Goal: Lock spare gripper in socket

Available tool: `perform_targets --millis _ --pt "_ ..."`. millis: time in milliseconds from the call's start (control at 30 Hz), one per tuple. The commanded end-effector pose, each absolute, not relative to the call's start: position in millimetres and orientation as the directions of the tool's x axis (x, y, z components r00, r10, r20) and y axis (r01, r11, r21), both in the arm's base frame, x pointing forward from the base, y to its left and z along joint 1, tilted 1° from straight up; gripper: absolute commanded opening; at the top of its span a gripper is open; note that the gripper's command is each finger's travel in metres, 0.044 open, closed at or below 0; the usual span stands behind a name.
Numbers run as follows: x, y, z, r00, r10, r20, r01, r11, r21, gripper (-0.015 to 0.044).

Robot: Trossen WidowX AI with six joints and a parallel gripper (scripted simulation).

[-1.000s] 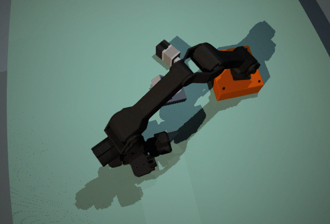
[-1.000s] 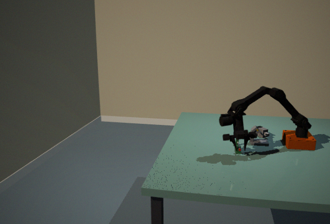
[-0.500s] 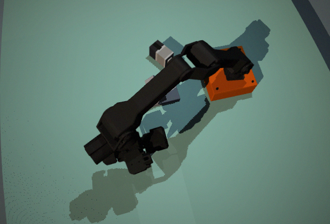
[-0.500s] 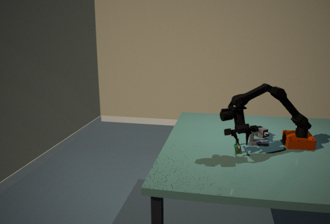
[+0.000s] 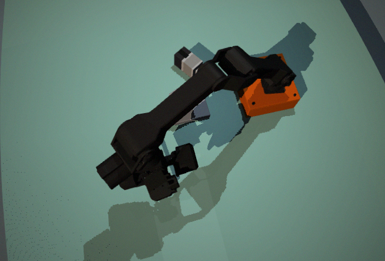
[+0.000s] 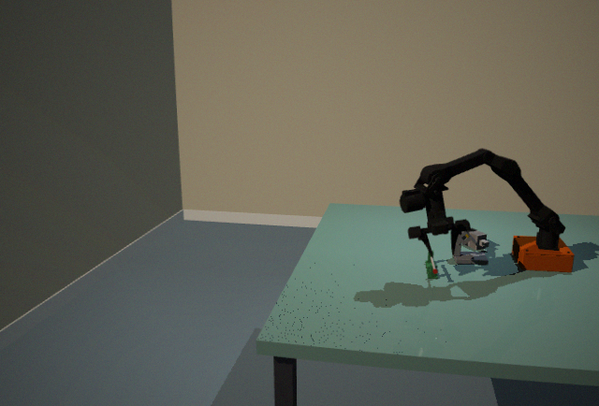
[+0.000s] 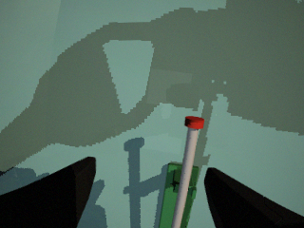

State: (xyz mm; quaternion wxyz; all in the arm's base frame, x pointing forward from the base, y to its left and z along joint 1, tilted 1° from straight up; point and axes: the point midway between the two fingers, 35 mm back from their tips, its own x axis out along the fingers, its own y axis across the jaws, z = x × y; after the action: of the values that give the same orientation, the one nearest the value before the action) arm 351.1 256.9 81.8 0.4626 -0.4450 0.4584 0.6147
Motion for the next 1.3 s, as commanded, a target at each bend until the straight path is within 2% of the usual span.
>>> perform_targets --millis 0,133,333,567,1267 --pt "354.5 249.6 88.1 -0.151 0.156 -0.976 -0.980 -0.153 0.127 0.0279" --pt "371.2 206.4 130.7 0.003 0.124 -0.992 -0.988 -0.152 -0.022 0.0180" --pt "374.1 199.0 131.8 0.029 0.117 -0.993 -0.987 -0.152 -0.047 0.0180" --pt "376.5 199.7 70.2 0.029 0.117 -0.993 -0.987 -0.152 -0.047 0.0180" --pt "378.8 201.8 39.7 0.029 0.117 -0.993 -0.987 -0.152 -0.047 0.0180"
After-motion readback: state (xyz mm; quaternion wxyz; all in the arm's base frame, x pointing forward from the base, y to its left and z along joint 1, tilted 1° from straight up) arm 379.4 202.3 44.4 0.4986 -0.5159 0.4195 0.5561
